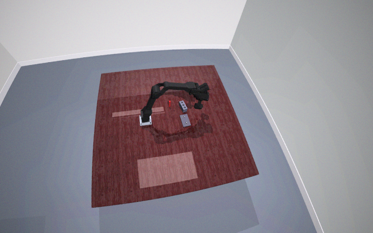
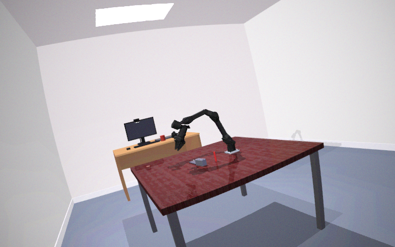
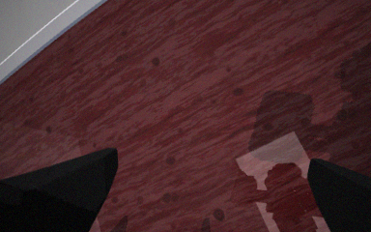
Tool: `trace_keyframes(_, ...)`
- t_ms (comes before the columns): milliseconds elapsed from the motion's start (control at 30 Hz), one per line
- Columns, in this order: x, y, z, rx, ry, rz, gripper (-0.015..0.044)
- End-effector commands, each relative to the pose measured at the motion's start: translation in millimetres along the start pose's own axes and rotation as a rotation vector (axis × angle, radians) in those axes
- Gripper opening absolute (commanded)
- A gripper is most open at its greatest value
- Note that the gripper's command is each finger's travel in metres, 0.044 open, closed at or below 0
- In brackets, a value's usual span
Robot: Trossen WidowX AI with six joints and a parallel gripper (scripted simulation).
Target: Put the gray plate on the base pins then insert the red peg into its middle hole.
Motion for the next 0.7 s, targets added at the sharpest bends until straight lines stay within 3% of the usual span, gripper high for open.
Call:
trace_keyframes(0, 71, 21, 6, 0.228, -0.439, 0.231, 0.0440)
trace_keyframes(333, 127, 56, 2, 0.524, -0.765, 0.314, 0.0440)
trace_keyframes(667, 129, 57, 1, 0.529, -0.769, 0.314, 0.0440)
Point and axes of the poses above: the point midway between the two fingers, 35 mm back from their tips, its own y axis back along the fingers, its own z axis across the jaws, x = y × z, the point moved 2 cm from there along y, back along the fingers, and after that the axes turned 2 degrees about -y, right-handed, at the moved point
